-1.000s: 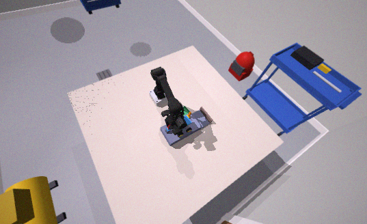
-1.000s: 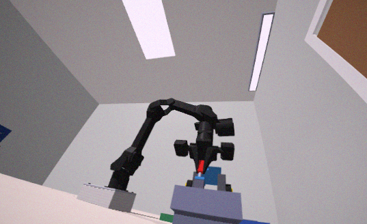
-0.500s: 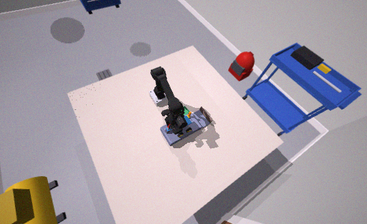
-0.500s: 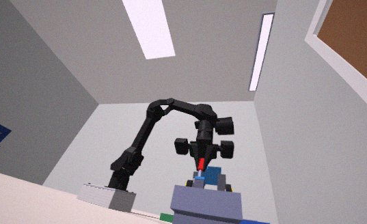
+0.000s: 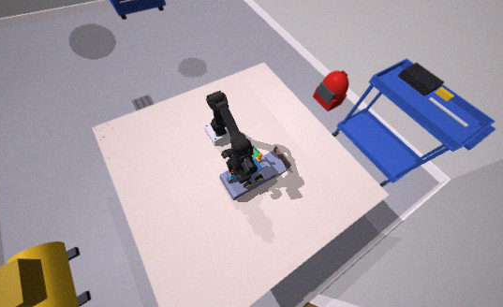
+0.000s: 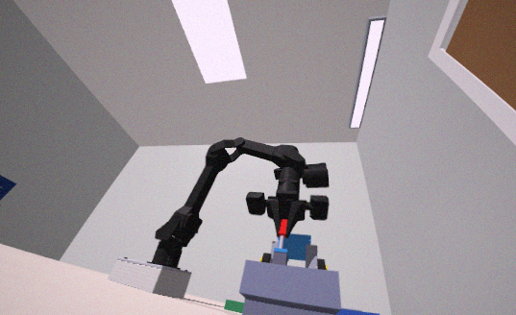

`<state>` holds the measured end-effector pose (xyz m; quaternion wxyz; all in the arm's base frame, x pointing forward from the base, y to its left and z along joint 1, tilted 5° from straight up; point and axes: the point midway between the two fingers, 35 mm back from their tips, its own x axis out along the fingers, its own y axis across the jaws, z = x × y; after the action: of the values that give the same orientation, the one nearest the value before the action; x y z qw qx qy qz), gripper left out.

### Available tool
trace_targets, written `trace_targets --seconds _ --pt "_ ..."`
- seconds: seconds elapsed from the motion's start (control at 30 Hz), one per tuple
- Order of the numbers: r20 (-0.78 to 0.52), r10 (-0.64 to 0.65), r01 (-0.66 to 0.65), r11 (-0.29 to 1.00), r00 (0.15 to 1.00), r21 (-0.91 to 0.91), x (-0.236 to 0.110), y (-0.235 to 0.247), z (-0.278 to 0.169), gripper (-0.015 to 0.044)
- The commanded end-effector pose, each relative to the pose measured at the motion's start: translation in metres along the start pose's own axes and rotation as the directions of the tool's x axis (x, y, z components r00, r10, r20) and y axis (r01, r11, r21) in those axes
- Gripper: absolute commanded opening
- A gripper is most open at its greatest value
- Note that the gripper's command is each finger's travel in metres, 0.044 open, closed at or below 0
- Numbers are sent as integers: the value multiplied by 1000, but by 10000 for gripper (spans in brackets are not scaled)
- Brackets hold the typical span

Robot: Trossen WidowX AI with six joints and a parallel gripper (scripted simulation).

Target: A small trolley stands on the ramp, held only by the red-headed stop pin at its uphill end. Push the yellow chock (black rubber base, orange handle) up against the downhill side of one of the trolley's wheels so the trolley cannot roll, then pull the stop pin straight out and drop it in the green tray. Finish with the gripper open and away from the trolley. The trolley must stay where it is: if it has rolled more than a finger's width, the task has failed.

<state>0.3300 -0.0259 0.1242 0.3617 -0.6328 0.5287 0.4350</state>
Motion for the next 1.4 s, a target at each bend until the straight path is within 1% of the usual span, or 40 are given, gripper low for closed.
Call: trace_targets --seconds 0.0,1.37 --pt "-3 -3 3 1000 1000 7 -5 0 -2 0" --pt "-3 -3 3 1000 1000 7 -22 0 -5 0"
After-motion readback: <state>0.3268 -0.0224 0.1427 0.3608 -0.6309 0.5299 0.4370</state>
